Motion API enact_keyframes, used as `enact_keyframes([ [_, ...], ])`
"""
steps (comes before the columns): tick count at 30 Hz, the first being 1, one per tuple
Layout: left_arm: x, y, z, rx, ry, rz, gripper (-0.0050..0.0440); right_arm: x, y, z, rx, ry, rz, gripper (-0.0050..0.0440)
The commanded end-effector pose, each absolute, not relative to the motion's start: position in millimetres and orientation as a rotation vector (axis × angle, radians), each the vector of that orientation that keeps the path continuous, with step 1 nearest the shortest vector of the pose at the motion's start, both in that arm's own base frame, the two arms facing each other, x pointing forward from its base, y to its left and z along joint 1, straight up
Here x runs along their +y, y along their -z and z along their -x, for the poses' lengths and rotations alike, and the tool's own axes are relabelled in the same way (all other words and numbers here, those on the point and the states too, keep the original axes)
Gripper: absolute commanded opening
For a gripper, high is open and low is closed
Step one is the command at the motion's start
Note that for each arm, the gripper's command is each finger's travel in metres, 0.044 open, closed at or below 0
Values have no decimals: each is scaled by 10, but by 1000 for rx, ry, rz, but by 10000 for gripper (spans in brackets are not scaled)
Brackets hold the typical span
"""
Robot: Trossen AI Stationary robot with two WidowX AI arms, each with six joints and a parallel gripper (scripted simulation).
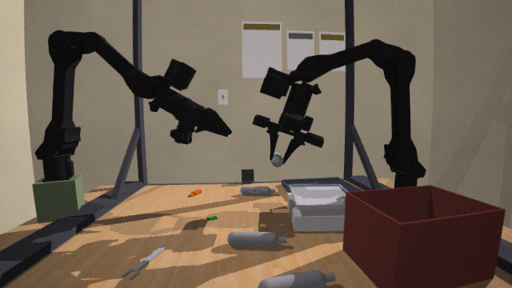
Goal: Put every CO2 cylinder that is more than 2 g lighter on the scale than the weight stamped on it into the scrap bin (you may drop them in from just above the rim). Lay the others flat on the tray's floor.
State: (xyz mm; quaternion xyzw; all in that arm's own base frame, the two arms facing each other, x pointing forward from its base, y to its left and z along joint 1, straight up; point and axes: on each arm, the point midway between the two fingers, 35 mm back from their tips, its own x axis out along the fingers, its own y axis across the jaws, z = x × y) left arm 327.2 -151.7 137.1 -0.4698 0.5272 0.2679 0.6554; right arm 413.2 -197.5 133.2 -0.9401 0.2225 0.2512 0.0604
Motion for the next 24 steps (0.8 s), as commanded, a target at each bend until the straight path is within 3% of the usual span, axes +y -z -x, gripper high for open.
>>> enact_keyframes([
  [1, -1537, -1468, -3291, 1186, -548, 1033, -50, -1976, -1460, -4147, 677, -720, 2863, 440],
  [24, -1570, -1538, -3277, 1203, 139, 122, -50, -1976, -1460, -4147, 677, -720, 2863, 440],
])
